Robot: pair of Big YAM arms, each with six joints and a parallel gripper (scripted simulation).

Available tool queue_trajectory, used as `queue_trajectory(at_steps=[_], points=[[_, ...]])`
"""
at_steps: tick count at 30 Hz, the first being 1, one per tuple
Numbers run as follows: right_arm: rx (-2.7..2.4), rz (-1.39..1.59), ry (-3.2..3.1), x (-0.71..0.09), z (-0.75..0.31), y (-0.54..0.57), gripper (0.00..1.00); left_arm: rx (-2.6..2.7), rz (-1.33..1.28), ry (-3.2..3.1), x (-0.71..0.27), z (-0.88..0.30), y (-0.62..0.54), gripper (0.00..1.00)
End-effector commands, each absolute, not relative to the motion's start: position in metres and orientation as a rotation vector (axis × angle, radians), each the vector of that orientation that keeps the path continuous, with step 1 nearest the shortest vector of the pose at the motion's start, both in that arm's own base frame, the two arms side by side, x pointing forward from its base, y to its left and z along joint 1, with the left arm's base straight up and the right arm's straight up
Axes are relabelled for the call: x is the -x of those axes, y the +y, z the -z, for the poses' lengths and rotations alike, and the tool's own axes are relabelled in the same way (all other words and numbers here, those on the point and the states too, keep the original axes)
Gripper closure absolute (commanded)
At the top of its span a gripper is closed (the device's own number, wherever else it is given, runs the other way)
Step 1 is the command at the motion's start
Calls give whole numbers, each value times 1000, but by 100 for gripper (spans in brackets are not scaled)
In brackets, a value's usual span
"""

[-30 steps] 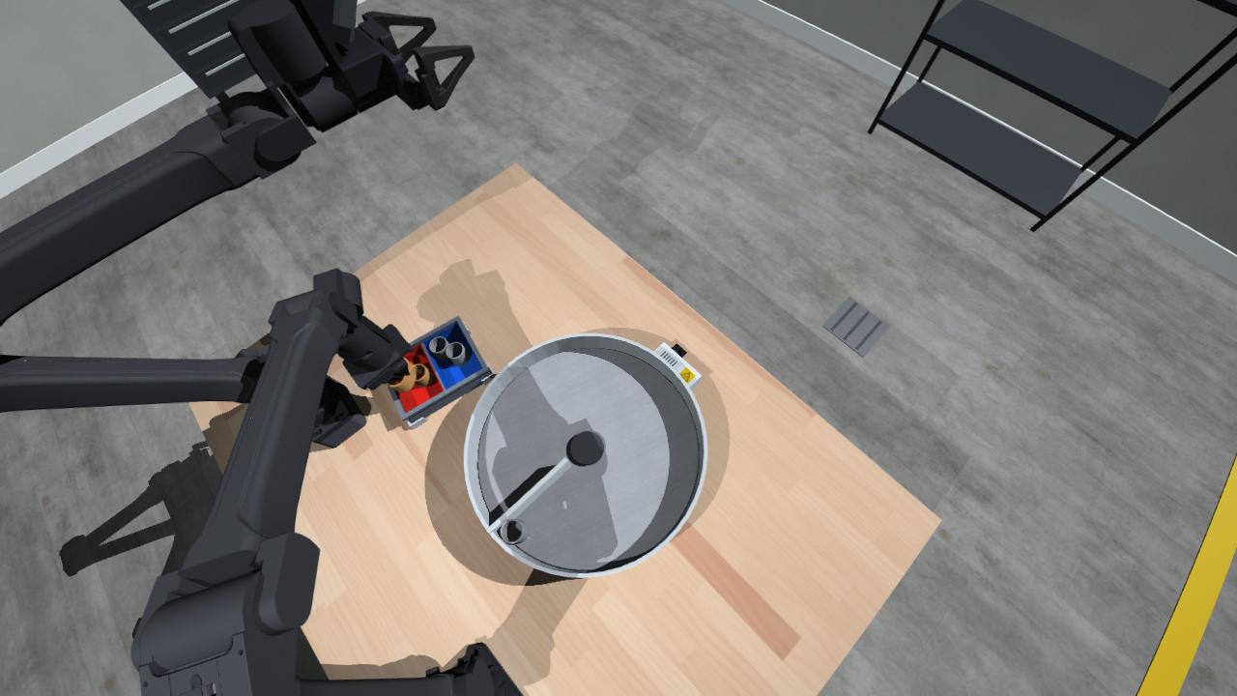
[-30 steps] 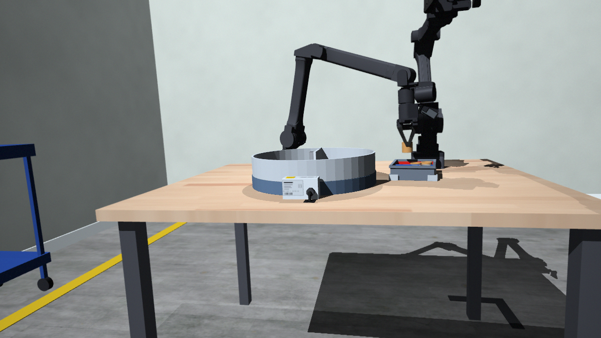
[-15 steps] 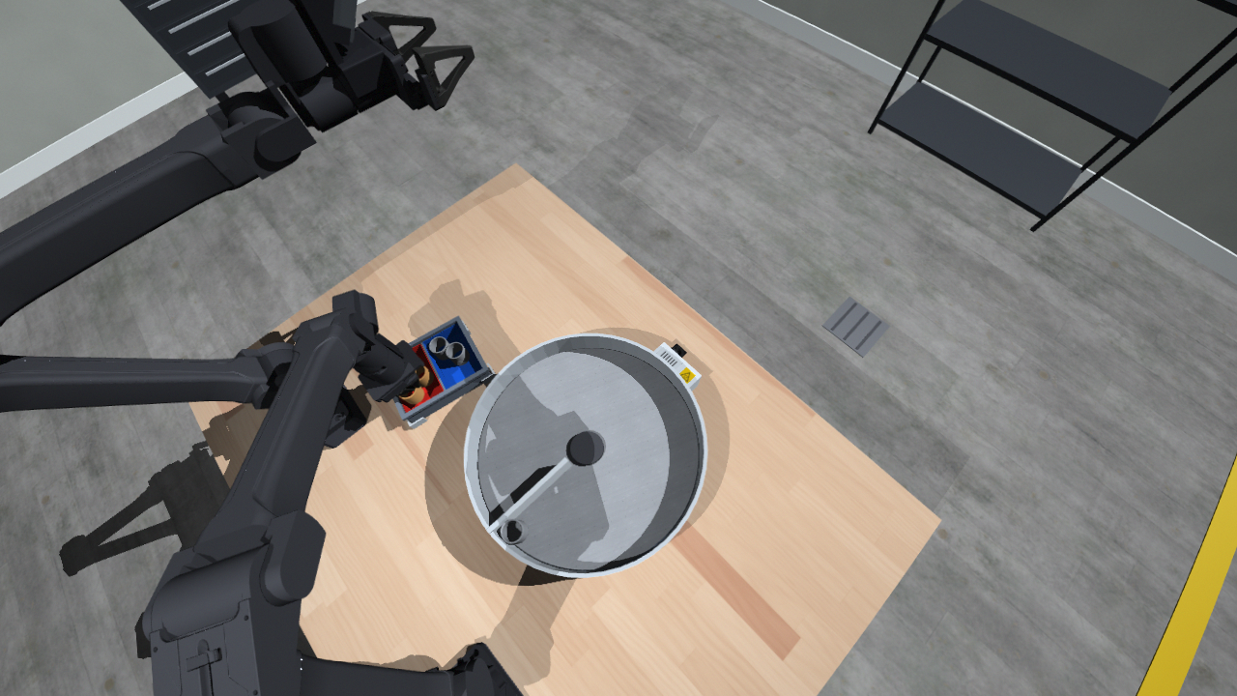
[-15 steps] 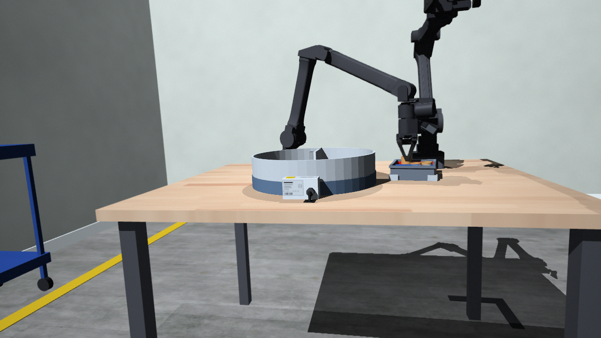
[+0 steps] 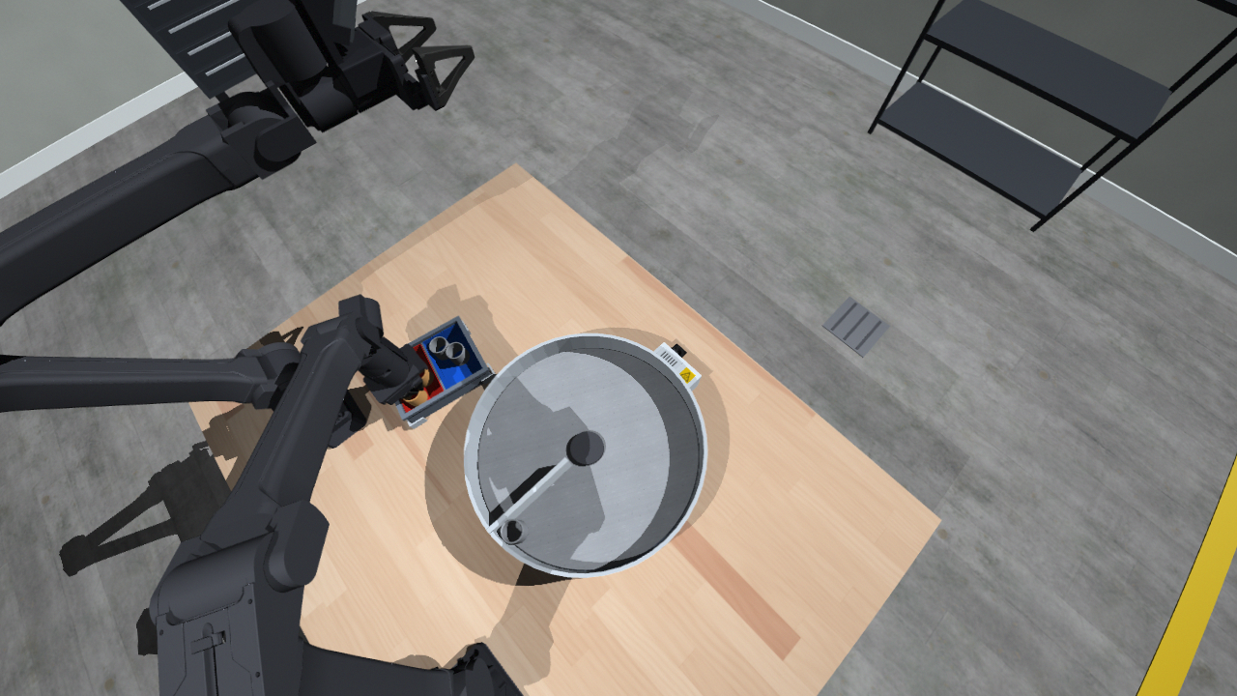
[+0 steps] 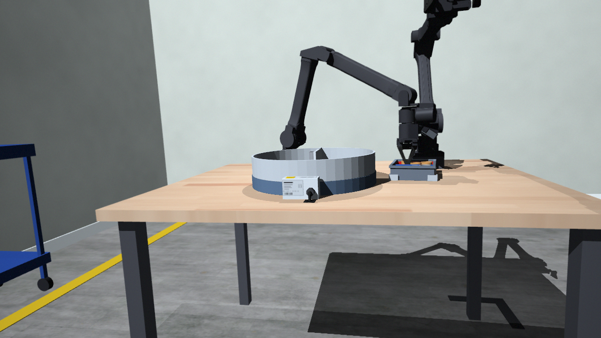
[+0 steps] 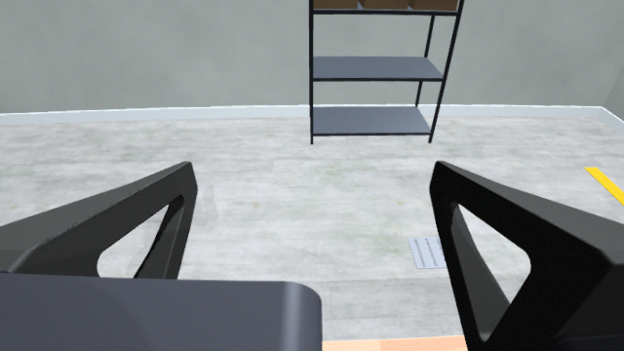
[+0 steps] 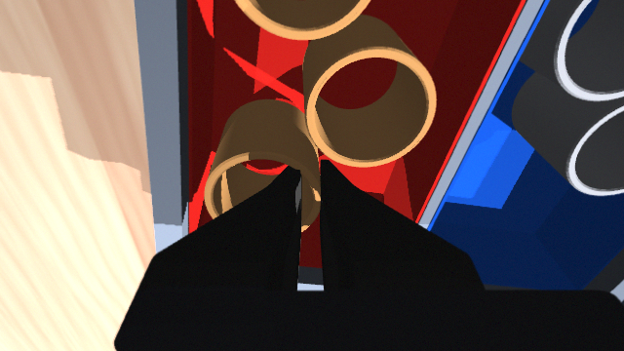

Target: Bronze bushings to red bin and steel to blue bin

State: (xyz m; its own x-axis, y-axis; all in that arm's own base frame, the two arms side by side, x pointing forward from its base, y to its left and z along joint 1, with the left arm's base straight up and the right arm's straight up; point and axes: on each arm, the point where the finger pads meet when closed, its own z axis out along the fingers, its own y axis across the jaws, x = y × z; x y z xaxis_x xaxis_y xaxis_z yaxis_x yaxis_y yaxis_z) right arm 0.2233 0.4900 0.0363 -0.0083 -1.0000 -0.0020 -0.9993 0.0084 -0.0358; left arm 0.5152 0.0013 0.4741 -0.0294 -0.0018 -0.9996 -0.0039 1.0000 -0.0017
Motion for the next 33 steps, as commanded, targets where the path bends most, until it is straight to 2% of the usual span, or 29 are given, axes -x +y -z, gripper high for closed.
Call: queue_trajectory(at_steps=[1, 2, 32, 33], points=[[2171, 18, 2193, -227, -47, 499, 89, 0, 0, 1544, -518, -507, 0, 0], [2171, 18, 2193, -227, -47, 499, 82, 0, 0, 1544, -518, -507, 0, 0], [2113, -36, 2136, -222, -122, 521, 82, 0, 0, 1544, -518, -507, 0, 0], [2109, -21, 2171, -225, -113, 509, 71, 0, 0, 1544, -518, -507, 0, 0]])
